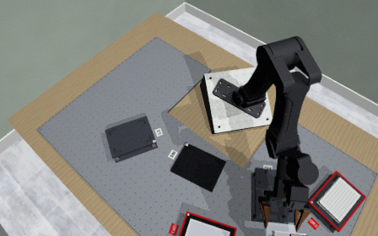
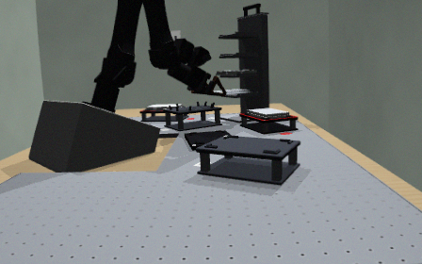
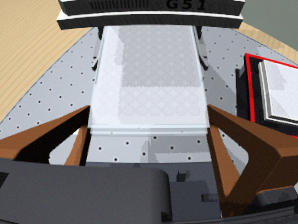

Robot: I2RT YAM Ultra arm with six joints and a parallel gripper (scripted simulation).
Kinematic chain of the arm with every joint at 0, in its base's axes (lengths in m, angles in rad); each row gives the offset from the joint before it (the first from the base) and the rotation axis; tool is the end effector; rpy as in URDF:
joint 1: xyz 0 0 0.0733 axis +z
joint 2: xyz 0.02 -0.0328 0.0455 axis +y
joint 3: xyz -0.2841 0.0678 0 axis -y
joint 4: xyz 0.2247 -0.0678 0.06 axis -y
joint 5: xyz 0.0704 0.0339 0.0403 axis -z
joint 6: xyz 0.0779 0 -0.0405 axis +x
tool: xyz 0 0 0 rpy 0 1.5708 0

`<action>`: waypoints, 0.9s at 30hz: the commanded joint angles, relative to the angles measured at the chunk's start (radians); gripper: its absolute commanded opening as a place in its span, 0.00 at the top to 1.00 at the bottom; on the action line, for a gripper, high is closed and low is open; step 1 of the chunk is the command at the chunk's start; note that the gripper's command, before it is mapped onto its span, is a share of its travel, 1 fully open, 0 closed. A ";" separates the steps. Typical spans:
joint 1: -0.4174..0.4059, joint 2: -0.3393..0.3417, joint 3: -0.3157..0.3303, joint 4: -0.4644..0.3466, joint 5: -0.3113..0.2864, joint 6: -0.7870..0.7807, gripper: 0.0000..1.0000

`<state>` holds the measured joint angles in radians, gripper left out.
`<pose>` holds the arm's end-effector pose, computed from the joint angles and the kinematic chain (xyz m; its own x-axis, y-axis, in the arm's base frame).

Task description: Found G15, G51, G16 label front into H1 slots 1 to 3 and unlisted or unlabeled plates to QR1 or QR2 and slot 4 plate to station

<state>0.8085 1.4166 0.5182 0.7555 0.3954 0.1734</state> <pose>0.2309 0.2000 0.2406 -0.1666 0.0561 -0.9844 -0.3811 0.9171 0.1167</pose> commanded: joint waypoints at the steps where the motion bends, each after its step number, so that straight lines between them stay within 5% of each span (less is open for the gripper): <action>1: 0.005 -0.011 -0.010 0.005 0.009 0.001 0.14; 27: 0.061 -0.082 -0.116 0.035 0.064 0.010 0.14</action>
<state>0.8654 1.3422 0.4068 0.7864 0.4511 0.1829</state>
